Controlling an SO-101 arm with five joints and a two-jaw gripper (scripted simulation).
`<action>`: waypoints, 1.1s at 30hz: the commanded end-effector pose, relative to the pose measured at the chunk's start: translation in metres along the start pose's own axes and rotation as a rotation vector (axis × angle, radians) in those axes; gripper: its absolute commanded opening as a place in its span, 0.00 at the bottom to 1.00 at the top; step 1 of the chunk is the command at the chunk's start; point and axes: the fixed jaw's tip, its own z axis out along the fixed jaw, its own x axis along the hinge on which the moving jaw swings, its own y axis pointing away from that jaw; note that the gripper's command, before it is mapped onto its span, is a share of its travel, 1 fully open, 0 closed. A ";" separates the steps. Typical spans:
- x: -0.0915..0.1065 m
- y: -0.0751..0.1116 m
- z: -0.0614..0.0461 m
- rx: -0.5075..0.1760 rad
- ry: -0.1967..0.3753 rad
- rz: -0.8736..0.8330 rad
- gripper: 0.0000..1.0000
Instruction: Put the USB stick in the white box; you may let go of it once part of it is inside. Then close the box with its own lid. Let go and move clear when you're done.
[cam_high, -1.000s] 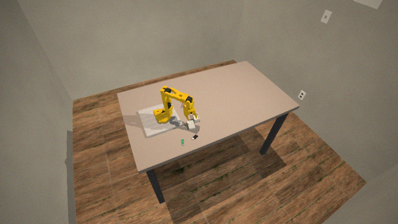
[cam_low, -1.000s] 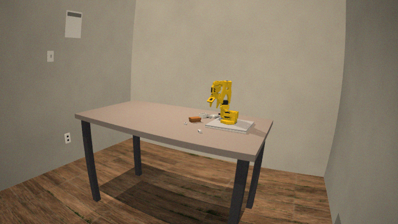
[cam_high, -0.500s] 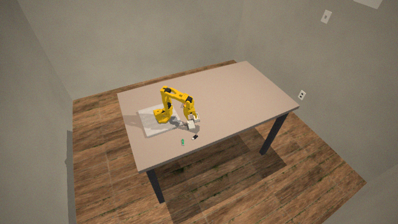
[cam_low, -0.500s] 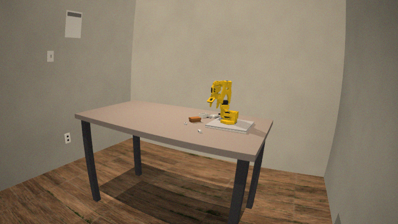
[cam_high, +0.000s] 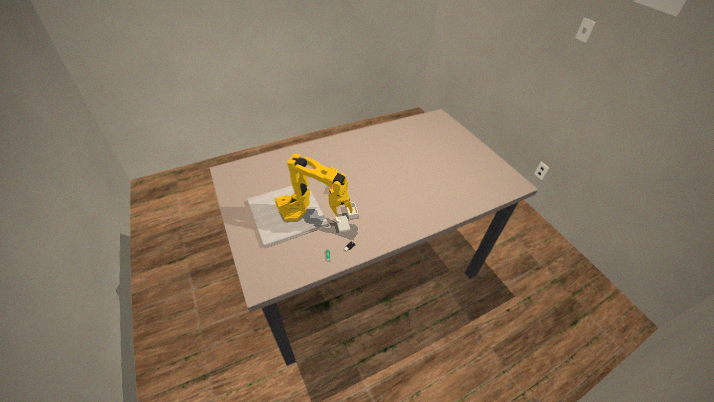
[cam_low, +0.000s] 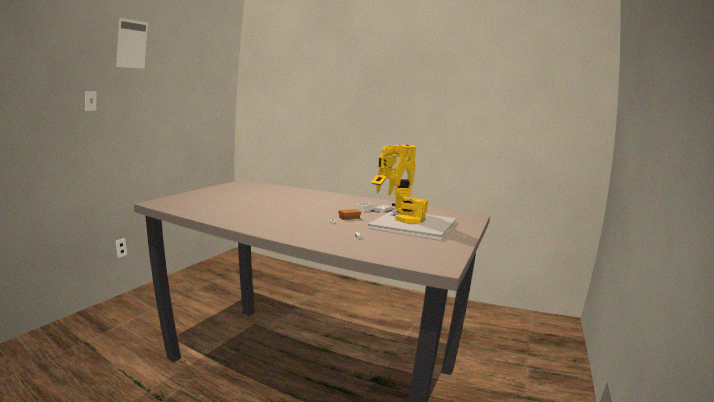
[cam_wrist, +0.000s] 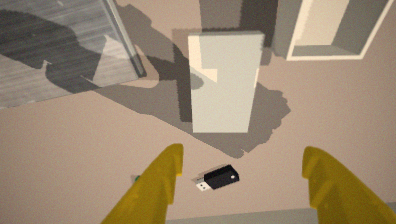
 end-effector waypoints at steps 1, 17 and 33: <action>0.005 -0.001 -0.001 0.003 0.000 0.053 0.29; 0.072 -0.015 -0.004 0.001 0.002 0.782 0.22; 0.091 -0.013 0.000 0.001 0.003 0.990 0.20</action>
